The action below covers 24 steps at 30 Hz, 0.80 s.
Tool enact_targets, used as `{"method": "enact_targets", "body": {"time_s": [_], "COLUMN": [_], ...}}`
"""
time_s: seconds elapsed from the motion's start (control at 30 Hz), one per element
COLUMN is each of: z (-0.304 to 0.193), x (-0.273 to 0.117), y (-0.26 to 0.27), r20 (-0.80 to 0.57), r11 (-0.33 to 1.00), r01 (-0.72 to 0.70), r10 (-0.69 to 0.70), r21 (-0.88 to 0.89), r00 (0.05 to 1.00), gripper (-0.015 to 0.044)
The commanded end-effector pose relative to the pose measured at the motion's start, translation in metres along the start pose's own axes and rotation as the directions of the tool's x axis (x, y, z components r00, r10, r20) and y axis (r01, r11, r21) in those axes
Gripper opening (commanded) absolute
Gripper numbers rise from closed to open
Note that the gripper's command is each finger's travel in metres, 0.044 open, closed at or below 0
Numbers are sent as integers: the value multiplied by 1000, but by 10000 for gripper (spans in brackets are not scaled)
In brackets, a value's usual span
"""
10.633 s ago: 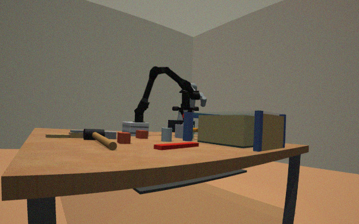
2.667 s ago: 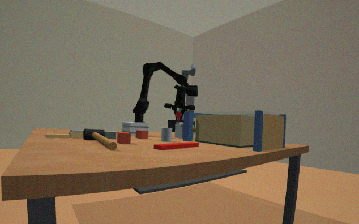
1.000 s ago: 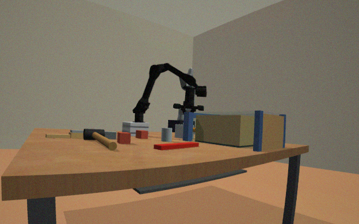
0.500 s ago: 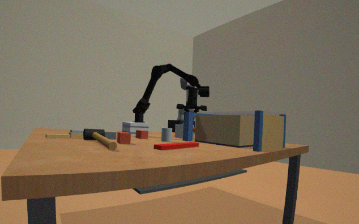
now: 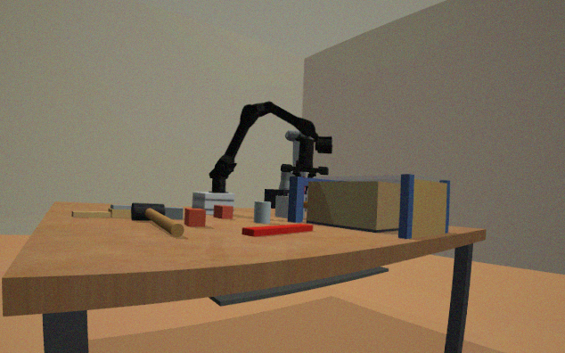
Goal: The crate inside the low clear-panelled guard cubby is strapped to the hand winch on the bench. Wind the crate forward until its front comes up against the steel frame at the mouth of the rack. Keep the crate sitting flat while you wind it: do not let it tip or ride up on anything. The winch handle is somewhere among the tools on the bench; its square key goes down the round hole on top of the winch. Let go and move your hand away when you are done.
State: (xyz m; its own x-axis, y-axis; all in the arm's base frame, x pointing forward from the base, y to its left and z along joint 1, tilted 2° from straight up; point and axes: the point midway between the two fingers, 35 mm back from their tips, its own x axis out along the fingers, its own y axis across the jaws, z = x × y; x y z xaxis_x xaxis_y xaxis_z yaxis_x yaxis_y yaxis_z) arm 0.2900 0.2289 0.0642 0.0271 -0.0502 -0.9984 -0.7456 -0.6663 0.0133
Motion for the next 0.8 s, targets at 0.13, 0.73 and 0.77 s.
{"method": "enact_targets", "body": {"time_s": [0.13,0.73,0.77], "z": [18,35,36], "x": [-2,-3,-3], "y": [-16,-27,-28], "r20": [22,24,24], "r11": [999,999,999], "r01": [31,32,32], "r10": [-30,-31,-31], "r21": [-17,-17,-17], "r00": [999,999,999], "gripper": [0,0,0]}}
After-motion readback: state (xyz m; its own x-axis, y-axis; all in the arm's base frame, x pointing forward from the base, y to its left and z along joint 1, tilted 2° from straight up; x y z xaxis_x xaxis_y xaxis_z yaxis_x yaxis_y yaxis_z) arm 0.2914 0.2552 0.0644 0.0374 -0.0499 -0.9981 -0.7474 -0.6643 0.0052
